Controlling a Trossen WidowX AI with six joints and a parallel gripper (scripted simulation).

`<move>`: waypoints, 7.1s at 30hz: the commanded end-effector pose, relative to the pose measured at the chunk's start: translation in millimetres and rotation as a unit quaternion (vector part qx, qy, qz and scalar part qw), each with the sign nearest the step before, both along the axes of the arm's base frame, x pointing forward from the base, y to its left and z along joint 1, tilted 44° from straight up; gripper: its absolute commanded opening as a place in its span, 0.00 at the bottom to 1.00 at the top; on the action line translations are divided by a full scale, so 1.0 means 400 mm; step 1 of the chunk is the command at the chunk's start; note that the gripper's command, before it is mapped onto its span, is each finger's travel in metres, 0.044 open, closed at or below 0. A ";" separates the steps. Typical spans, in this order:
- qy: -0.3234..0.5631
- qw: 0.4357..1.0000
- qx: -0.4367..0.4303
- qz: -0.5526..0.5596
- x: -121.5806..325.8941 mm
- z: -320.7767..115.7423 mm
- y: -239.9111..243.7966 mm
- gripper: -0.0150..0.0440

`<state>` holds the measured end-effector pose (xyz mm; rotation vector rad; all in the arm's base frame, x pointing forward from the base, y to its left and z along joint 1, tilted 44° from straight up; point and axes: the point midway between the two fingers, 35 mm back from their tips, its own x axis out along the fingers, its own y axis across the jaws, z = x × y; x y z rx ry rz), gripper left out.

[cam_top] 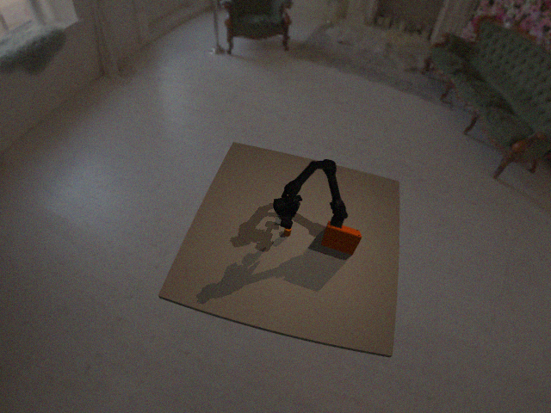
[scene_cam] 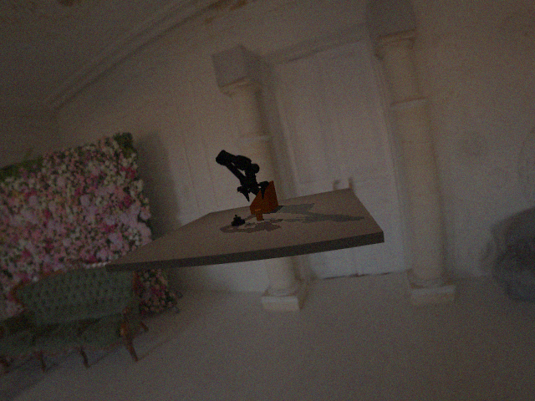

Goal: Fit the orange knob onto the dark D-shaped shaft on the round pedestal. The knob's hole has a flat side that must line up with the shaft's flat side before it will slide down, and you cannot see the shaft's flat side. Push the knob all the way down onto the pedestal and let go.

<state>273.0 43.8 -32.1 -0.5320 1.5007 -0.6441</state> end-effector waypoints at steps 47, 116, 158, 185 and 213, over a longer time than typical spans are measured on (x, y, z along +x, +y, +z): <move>0.005 1.000 -0.006 -0.004 -0.017 -0.177 -0.177 1.00; 0.009 1.000 0.004 -0.007 0.035 0.066 -0.009 0.25; 0.004 1.000 -0.009 -0.004 0.088 0.175 -0.288 0.25; 0.000 1.000 -0.009 -0.008 0.091 0.140 -0.326 0.25; 0.069 0.996 -0.005 0.064 0.084 0.136 -0.318 0.25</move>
